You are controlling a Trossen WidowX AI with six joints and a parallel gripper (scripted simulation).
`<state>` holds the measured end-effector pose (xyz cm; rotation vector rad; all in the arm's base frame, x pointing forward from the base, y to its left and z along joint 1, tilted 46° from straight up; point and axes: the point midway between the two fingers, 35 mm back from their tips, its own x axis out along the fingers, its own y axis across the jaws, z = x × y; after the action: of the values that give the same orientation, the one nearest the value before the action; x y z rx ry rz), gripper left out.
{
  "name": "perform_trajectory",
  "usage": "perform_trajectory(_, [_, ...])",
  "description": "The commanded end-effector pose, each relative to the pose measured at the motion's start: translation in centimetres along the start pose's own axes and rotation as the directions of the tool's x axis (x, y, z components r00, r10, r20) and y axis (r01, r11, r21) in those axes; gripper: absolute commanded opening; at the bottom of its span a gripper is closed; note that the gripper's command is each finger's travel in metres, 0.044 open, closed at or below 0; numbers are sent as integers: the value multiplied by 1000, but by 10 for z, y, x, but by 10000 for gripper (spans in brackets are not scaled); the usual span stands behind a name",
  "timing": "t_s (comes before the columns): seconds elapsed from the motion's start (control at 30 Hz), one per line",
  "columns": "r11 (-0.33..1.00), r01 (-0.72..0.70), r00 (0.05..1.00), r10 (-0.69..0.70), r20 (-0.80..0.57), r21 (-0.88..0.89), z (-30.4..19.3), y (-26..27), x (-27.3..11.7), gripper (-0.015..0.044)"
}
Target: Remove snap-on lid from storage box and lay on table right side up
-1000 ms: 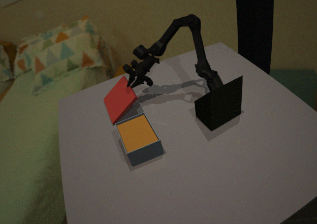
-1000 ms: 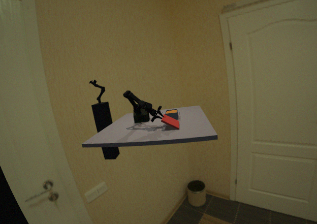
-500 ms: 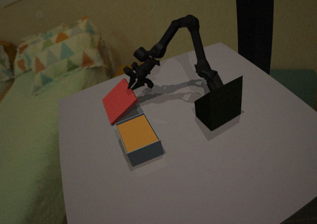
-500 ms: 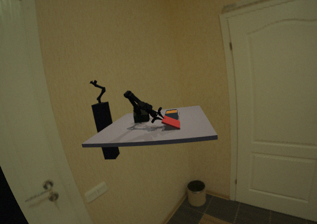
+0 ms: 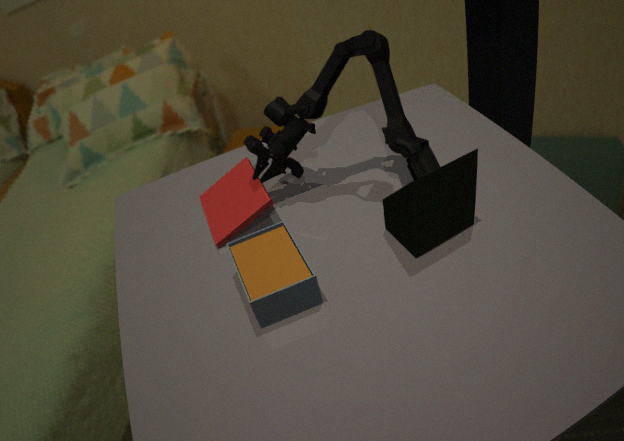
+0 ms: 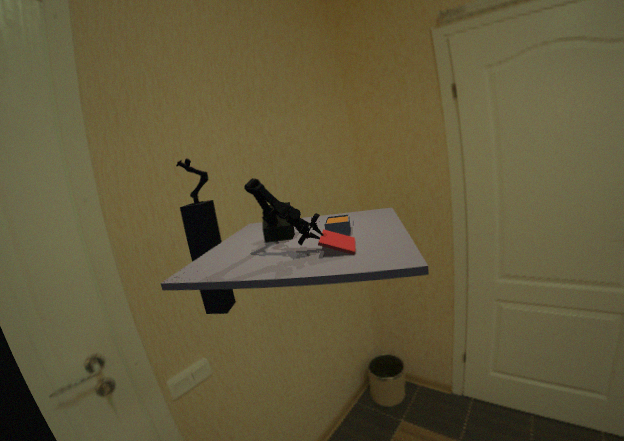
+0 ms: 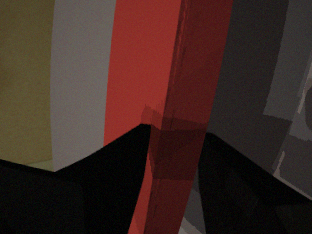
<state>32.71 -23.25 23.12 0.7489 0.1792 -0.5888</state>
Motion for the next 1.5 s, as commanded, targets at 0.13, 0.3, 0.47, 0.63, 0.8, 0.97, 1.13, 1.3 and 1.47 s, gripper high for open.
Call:
perform_trajectory(0.13, [1000,22,1000,-22,-12,-1,-5,-13,7,0])
perform_trajectory(0.3, [1000,22,1000,-22,-12,-1,-5,-16,10,0])
perform_trajectory(0.47, [1000,21,1000,-22,-11,-1,1,-6,5,105])
perform_trajectory(0.63, [1000,21,1000,-22,-11,-1,1,-6,5,236])
perform_trajectory(0.8, [1000,22,1000,-22,-11,-1,-1,-9,4,327])
perform_trajectory(0.97, [1000,22,1000,-22,-12,-2,-3,-18,-4,440])
perform_trajectory(1.13, [1000,23,1000,-23,-12,-2,-3,-24,-12,440])
perform_trajectory(1.3, [1000,23,1000,-23,-12,-3,-3,-30,-19,440])
perform_trajectory(1.47, [1000,24,1000,-24,-12,-4,-3,-37,-27,440])
